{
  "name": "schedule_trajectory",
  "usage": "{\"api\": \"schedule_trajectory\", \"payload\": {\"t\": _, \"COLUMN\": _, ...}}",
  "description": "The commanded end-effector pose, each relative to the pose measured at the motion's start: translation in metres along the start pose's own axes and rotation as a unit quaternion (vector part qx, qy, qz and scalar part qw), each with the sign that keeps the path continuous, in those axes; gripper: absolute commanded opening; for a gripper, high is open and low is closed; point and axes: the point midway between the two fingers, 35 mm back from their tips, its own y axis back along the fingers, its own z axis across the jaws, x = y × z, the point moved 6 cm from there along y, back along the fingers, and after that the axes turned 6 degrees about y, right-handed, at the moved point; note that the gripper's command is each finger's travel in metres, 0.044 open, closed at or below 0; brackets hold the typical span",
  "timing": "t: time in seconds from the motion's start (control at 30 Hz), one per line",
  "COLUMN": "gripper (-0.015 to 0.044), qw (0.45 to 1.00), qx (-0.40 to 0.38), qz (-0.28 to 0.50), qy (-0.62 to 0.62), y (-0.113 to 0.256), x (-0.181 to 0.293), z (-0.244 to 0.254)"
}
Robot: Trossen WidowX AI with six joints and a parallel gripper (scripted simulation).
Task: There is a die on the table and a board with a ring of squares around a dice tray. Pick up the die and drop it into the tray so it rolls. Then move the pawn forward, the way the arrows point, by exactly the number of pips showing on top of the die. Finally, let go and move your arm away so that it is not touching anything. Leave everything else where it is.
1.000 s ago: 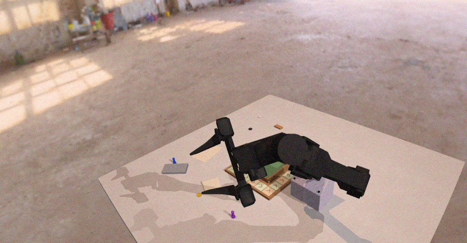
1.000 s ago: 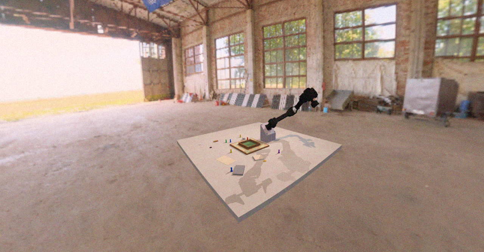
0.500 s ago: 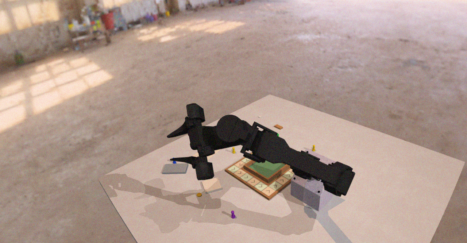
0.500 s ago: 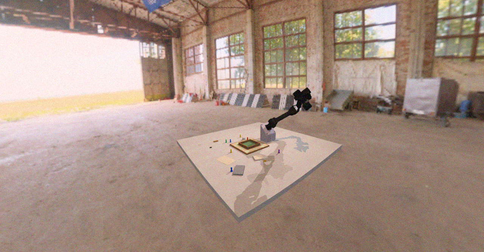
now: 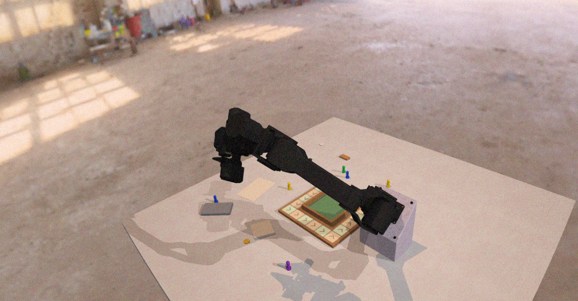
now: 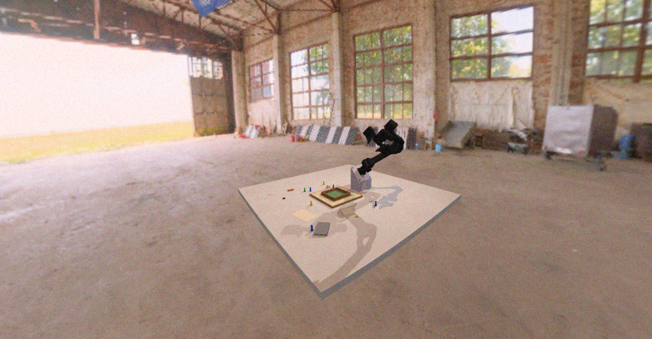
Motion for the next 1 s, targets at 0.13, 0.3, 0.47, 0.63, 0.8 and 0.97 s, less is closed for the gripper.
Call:
{"api": "schedule_trajectory", "payload": {"t": 0.13, "gripper": 0.0275, "qw": 0.989, "qx": 0.037, "qz": 0.135, "qy": -0.04, "y": -0.043, "x": 0.081, "z": -0.053}}
{"api": "schedule_trajectory", "payload": {"t": 0.3, "gripper": 0.0275, "qw": 0.972, "qx": 0.045, "qz": 0.218, "qy": -0.076, "y": -0.061, "x": 0.143, "z": -0.084}}
{"api": "schedule_trajectory", "payload": {"t": 0.47, "gripper": 0.0275, "qw": 0.946, "qx": 0.045, "qz": 0.298, "qy": -0.118, "y": -0.068, "x": 0.211, "z": -0.111}}
{"api": "schedule_trajectory", "payload": {"t": 0.63, "gripper": 0.0275, "qw": 0.912, "qx": 0.04, "qz": 0.372, "qy": -0.167, "y": -0.063, "x": 0.282, "z": -0.131}}
{"api": "schedule_trajectory", "payload": {"t": 0.8, "gripper": 0.0275, "qw": 0.87, "qx": 0.026, "qz": 0.438, "qy": -0.223, "y": -0.048, "x": 0.353, "z": -0.14}}
{"api": "schedule_trajectory", "payload": {"t": 0.97, "gripper": 0.0275, "qw": 0.821, "qx": 0.005, "qz": 0.494, "qy": -0.287, "y": -0.023, "x": 0.422, "z": -0.137}}
